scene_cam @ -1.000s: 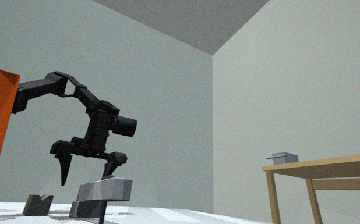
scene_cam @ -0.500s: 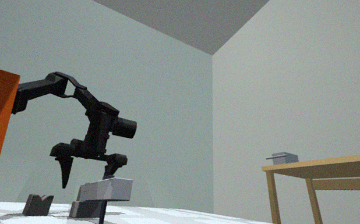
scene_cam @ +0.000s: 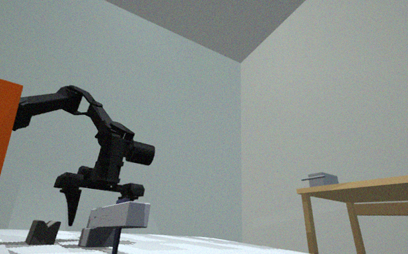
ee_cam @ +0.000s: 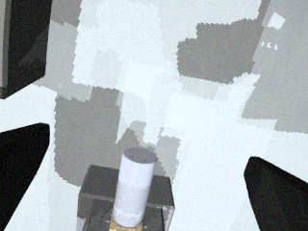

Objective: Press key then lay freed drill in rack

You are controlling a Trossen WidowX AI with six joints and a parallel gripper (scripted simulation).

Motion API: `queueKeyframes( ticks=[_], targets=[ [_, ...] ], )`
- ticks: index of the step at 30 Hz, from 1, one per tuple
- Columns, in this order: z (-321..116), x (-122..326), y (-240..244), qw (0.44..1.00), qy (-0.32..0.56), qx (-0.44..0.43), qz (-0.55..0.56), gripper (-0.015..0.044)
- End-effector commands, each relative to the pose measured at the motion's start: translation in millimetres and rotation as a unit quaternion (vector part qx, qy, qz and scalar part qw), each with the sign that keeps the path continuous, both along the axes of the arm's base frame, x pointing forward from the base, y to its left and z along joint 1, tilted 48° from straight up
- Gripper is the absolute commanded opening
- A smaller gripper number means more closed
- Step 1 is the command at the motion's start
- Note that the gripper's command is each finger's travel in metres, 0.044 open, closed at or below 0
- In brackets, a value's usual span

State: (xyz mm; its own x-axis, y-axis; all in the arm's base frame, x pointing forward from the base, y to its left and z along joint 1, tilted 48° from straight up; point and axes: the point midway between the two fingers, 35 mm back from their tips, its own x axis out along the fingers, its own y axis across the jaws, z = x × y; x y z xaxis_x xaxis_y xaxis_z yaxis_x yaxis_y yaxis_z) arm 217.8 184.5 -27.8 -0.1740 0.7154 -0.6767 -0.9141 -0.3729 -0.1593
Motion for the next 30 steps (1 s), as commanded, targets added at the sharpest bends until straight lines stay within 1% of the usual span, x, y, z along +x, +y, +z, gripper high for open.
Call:
queueKeyframes(
  ticks=[1,8,16,30],
  targets=[
    [-9.4,-4.9,3.7,1.000,0.010,-0.001,0.000,0.0440],
    [-18.5,-6.9,9.4,1.000,0.010,-0.001,0.000,0.0440],
    [-19.3,-7.1,10.0,1.000,0.010,-0.001,0.000,0.0440],
    [-16.3,-4.8,9.9,1.000,0.003,0.001,0.001,0.0072]
  ],
)
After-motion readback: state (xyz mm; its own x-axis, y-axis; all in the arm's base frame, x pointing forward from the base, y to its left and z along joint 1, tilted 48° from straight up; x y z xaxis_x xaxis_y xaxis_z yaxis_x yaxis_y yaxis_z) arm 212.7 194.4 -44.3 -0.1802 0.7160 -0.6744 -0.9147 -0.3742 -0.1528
